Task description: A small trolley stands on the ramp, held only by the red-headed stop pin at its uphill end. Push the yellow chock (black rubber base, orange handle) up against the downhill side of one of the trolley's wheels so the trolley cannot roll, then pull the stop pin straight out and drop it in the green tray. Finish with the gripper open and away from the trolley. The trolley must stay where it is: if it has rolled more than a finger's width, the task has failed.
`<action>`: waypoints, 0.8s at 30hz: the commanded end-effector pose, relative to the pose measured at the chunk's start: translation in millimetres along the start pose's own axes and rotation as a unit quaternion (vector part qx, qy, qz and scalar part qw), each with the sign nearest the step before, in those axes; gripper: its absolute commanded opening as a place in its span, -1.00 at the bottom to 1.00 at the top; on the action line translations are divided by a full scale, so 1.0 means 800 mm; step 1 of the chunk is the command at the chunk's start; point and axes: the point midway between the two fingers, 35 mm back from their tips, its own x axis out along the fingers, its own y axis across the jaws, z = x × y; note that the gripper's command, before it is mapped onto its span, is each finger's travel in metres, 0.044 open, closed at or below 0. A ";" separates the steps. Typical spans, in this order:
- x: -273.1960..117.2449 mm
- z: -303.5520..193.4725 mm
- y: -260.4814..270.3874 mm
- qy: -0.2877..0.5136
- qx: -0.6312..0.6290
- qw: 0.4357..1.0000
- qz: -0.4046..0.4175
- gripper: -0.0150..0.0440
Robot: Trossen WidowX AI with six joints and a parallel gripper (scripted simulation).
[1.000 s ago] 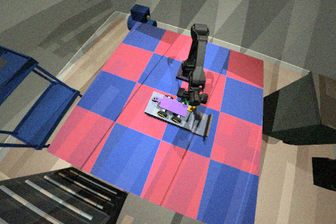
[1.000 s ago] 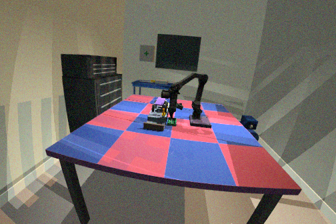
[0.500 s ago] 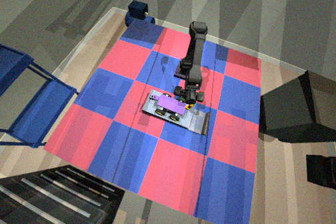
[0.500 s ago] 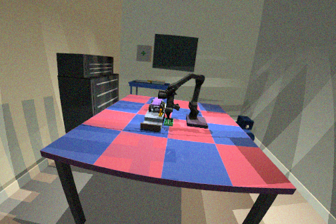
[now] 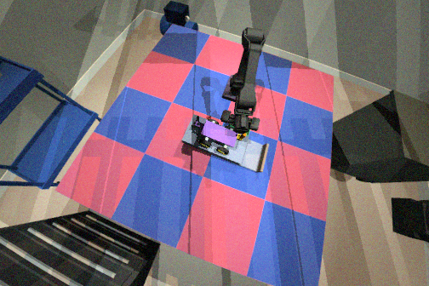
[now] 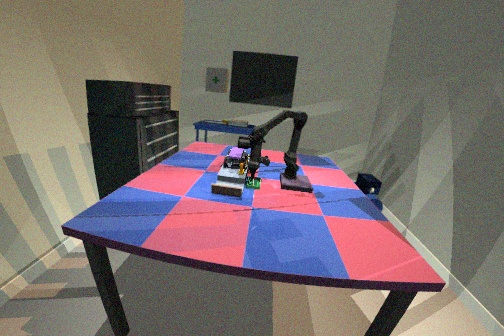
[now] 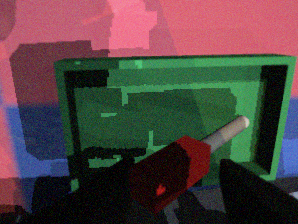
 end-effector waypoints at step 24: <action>0.002 0.000 0.005 0.000 0.000 1.000 0.000 0.66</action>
